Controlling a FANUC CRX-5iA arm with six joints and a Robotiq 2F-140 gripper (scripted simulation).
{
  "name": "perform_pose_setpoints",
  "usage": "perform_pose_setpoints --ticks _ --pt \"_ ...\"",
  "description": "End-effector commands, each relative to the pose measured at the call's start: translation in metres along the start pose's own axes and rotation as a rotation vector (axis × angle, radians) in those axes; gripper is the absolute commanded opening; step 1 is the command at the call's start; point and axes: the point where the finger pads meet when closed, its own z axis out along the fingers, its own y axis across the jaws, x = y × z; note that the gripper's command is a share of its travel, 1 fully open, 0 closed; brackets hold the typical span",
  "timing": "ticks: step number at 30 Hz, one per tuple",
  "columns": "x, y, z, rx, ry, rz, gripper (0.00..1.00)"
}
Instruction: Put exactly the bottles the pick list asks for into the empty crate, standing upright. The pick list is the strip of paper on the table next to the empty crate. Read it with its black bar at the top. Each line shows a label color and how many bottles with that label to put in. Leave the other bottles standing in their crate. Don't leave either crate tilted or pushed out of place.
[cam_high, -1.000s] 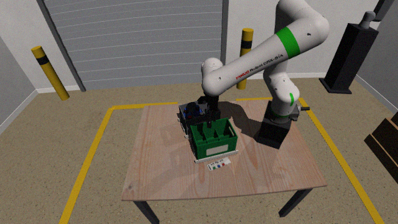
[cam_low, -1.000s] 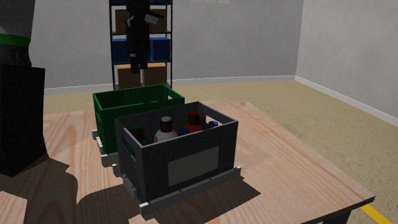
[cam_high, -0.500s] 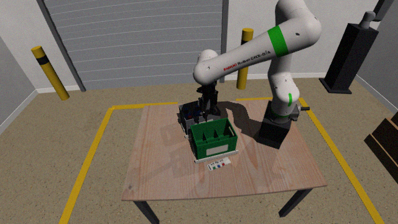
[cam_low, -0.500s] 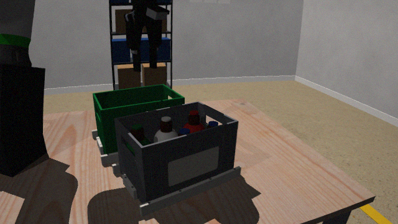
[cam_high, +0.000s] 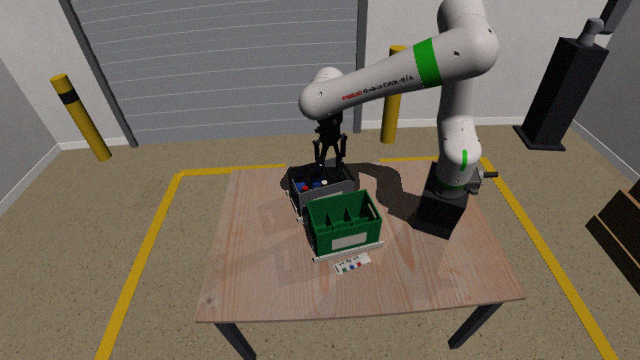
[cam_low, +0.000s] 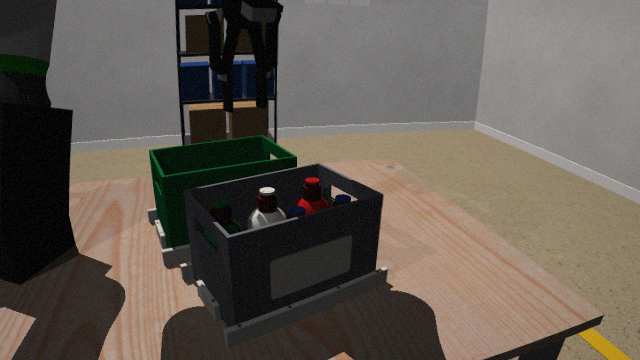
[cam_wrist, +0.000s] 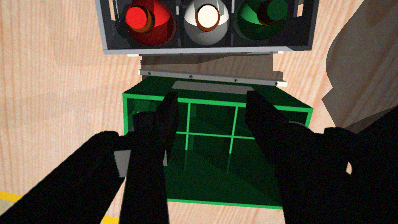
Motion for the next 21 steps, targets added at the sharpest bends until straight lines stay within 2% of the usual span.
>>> perform_pose_setpoints --ticks 1,5,7,21 --pt "0.016 0.001 -0.005 0.001 0.000 -0.001 0.44" --pt "0.035 0.002 -0.010 0.001 0.000 -0.001 0.44" --pt "0.035 0.002 -0.010 0.001 0.000 -0.001 0.44" --pt "0.102 0.008 -0.028 0.001 0.000 -0.001 0.44"
